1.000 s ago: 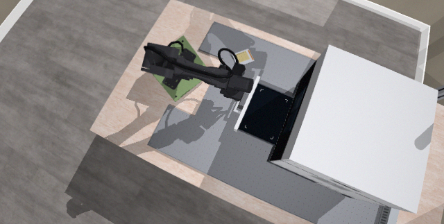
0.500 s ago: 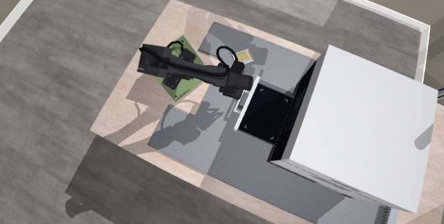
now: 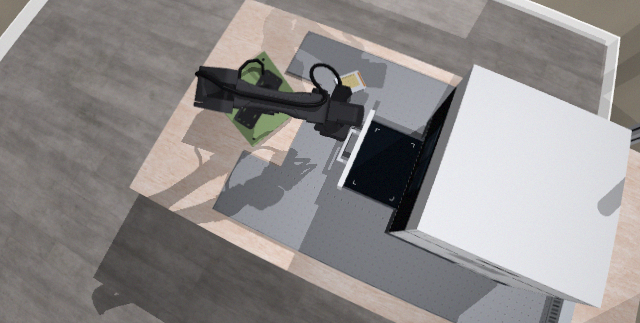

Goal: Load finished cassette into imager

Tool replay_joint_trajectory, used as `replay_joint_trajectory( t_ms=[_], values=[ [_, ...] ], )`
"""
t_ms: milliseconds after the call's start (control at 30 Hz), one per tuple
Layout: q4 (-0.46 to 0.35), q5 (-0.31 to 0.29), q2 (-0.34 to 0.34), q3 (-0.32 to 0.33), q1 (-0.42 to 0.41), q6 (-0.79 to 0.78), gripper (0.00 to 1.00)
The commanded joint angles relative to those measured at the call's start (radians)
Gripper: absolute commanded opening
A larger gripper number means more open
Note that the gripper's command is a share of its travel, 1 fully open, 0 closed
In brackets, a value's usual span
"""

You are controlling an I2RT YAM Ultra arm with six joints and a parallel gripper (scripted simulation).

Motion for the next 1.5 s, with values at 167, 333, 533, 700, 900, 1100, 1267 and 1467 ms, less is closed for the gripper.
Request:
replay_joint_trajectory(
  t_ms=[167, 333, 533, 700, 900, 1100, 1267, 1467],
  values=[
    [-0.052, 0.017, -0.039, 0.044, 0.026, 0.026, 0.35],
    [-0.053, 0.014, -0.039, 0.044, 0.027, 0.027, 0.35],
    [-0.054, 0.014, -0.039, 0.044, 0.027, 0.027, 0.35],
    [-0.054, 0.014, -0.039, 0.044, 0.027, 0.027, 0.35],
    [-0.054, 0.014, -0.039, 0.044, 0.027, 0.027, 0.35],
    [-0.053, 0.014, -0.039, 0.044, 0.027, 0.027, 0.35],
    [-0.053, 0.014, -0.039, 0.044, 0.027, 0.027, 0.35],
    [-0.058, 0.031, -0.042, -0.009, 0.045, 0.076, 0.35]
  ],
)
